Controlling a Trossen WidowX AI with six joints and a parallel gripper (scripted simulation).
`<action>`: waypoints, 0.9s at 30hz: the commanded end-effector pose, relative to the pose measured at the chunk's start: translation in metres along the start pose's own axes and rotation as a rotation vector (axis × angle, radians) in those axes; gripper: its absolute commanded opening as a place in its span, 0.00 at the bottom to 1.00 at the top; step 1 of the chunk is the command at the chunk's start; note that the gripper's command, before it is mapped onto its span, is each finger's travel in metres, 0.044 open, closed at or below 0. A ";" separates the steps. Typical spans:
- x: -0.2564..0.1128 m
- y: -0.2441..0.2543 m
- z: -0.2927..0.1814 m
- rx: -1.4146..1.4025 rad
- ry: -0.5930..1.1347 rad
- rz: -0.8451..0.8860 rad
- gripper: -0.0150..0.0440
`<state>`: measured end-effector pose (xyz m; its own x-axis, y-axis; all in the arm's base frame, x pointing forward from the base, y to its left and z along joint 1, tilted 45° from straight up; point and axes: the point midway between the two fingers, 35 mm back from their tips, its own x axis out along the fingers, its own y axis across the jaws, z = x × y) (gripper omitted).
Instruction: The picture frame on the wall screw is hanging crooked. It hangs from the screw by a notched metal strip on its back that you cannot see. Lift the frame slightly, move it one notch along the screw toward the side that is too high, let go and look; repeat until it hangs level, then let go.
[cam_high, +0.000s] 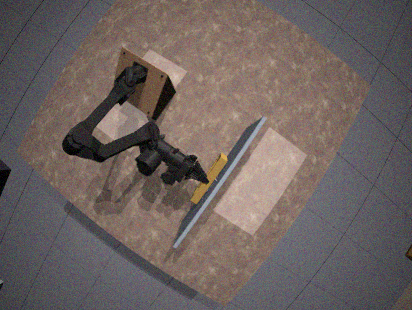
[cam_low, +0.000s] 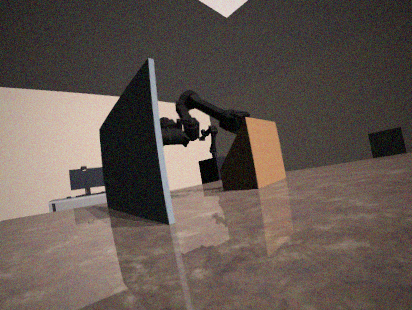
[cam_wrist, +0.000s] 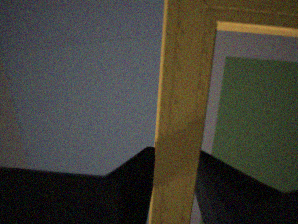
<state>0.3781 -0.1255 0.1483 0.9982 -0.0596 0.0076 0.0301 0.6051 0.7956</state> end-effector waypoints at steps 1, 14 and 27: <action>0.000 0.005 0.000 -0.006 0.000 0.010 0.25; 0.000 0.009 0.000 -0.006 0.000 0.010 0.25; 0.000 0.007 0.000 -0.006 0.000 0.010 0.25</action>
<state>0.3783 -0.1222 0.1533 0.9982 -0.0580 0.0123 0.0255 0.6071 0.7942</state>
